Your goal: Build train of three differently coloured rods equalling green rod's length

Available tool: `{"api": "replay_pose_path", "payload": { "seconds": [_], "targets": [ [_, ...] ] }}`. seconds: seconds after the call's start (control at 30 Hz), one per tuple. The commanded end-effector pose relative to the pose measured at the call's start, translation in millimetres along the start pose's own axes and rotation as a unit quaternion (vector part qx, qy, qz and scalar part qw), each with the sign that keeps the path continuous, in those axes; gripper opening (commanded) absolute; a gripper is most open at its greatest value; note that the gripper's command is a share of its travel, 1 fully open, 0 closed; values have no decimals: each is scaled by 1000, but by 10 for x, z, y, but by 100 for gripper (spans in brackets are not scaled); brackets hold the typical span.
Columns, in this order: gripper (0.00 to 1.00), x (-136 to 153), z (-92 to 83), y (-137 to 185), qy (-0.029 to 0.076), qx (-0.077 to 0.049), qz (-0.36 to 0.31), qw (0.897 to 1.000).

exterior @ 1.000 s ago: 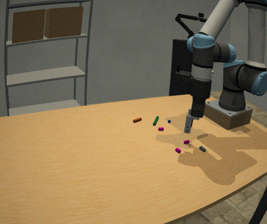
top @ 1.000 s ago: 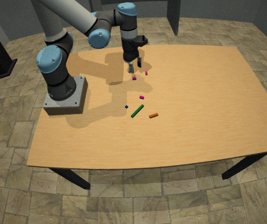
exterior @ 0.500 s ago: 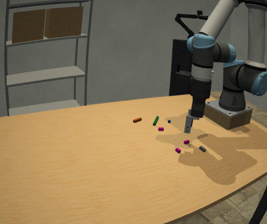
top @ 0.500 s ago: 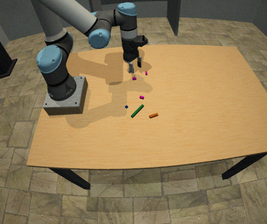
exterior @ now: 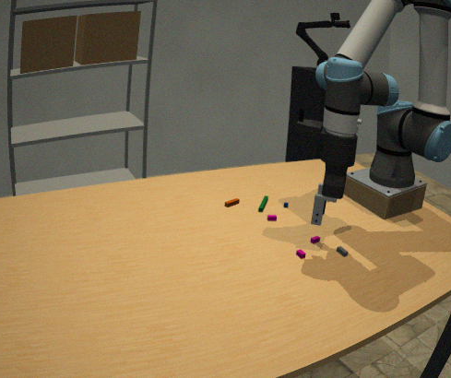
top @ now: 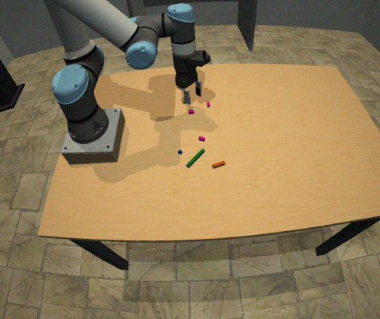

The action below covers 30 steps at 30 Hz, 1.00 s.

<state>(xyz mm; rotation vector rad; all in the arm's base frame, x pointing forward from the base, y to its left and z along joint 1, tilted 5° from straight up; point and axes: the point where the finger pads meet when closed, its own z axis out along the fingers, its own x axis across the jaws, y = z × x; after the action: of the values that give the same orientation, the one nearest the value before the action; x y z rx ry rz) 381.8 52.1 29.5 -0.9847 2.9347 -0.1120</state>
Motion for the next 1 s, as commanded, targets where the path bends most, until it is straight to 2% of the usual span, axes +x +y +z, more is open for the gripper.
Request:
{"api": "replay_pose_path", "payload": {
  "seconds": [0.0,0.6,0.77,0.97],
  "targets": [
    [100,-3,-3,-3,0,0,0,1000],
    [100,45,-2,-85,0,0,0,1000],
    [100,200,2,-323,0,-1,0,1000],
    [100,544,6,-741,0,-1,0,1000]
  ]
}}
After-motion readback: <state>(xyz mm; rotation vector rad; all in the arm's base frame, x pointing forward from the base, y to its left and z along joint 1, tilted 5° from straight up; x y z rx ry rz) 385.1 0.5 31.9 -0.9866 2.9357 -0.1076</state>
